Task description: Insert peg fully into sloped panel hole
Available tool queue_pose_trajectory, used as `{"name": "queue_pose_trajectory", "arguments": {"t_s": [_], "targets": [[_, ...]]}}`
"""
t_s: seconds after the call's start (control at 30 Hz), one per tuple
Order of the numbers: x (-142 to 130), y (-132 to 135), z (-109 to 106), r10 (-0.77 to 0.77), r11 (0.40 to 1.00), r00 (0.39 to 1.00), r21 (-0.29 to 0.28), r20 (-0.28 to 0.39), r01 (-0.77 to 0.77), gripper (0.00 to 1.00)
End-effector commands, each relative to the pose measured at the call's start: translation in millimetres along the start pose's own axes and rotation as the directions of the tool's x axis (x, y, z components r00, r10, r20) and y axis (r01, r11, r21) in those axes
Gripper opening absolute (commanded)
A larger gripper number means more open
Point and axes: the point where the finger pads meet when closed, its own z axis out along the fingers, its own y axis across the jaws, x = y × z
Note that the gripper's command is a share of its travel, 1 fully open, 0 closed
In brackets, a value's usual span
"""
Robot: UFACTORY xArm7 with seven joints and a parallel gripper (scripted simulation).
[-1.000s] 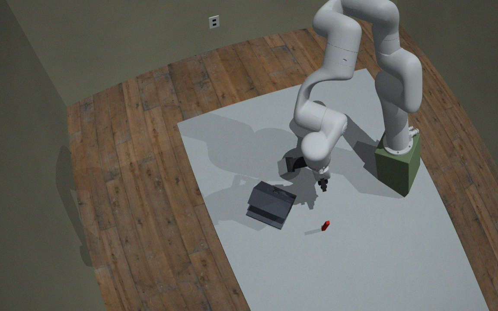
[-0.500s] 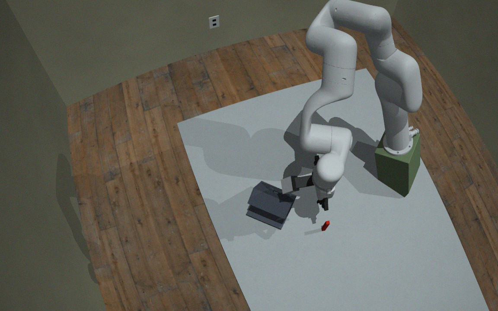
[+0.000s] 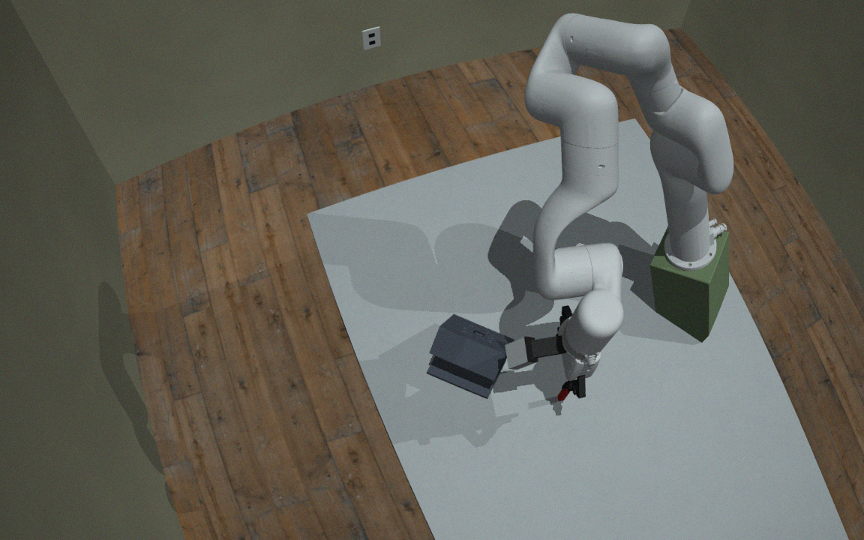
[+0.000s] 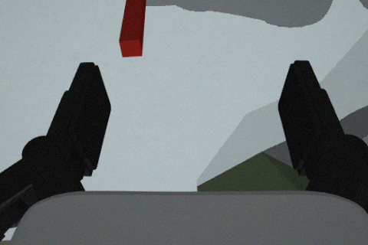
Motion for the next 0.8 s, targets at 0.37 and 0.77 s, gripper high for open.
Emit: {"name": "queue_pose_trajectory", "arguments": {"t_s": [0.37, 0.77], "targets": [[-9, -35, 6, 0.012, 0.997, 1.000, 0.080, -0.024, -0.010, 1.00], [-8, -36, 22, 0.011, 0.997, 1.000, 0.080, -0.024, -0.010, 1.00]]}}
